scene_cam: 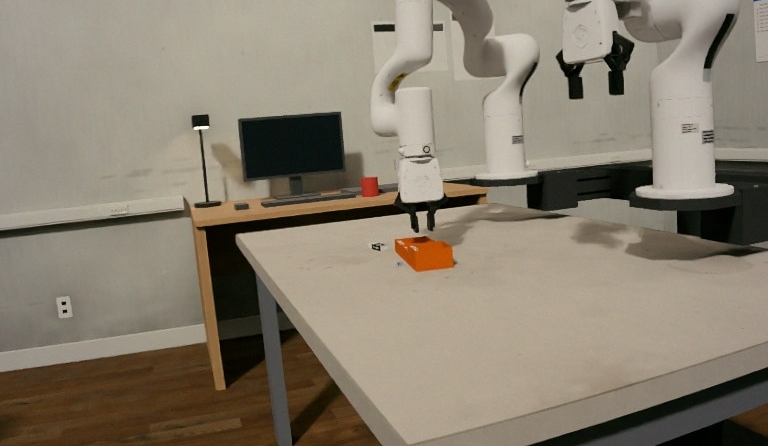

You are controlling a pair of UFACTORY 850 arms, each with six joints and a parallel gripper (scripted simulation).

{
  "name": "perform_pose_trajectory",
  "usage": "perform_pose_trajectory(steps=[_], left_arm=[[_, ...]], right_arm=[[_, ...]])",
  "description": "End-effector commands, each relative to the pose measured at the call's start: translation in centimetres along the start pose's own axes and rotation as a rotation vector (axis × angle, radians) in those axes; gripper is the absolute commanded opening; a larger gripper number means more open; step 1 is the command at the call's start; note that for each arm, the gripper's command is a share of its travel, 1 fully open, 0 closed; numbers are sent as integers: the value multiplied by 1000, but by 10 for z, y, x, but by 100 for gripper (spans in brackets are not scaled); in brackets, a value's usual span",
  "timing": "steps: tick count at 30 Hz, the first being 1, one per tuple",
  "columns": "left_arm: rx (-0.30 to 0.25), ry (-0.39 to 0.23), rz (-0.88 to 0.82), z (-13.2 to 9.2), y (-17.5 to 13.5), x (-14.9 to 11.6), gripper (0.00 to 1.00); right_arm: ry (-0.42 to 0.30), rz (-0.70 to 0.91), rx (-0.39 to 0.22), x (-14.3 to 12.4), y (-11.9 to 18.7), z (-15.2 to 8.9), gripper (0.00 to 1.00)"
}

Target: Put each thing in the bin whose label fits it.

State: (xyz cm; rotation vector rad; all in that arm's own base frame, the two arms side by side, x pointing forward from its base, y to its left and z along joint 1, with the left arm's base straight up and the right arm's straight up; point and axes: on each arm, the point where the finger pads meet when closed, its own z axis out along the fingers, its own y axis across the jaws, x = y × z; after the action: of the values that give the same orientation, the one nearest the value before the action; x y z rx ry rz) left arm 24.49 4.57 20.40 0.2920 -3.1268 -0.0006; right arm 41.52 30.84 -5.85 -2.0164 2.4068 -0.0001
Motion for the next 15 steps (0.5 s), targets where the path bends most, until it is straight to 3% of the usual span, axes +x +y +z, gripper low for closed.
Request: perform_pose_trajectory(steps=[1,4,5,15], left_arm=[[0,-1,0,0,0,-1,100],[0,-1,0,0,0,-1,100],[0,-1,0,0,0,-1,100],[0,-1,0,0,0,-1,100]], right_arm=[[0,0,0,0,0,-3,32],[0,0,0,0,0,-3,32],[0,0,0,0,0,-7,100],[0,0,0,0,0,-43,100]])
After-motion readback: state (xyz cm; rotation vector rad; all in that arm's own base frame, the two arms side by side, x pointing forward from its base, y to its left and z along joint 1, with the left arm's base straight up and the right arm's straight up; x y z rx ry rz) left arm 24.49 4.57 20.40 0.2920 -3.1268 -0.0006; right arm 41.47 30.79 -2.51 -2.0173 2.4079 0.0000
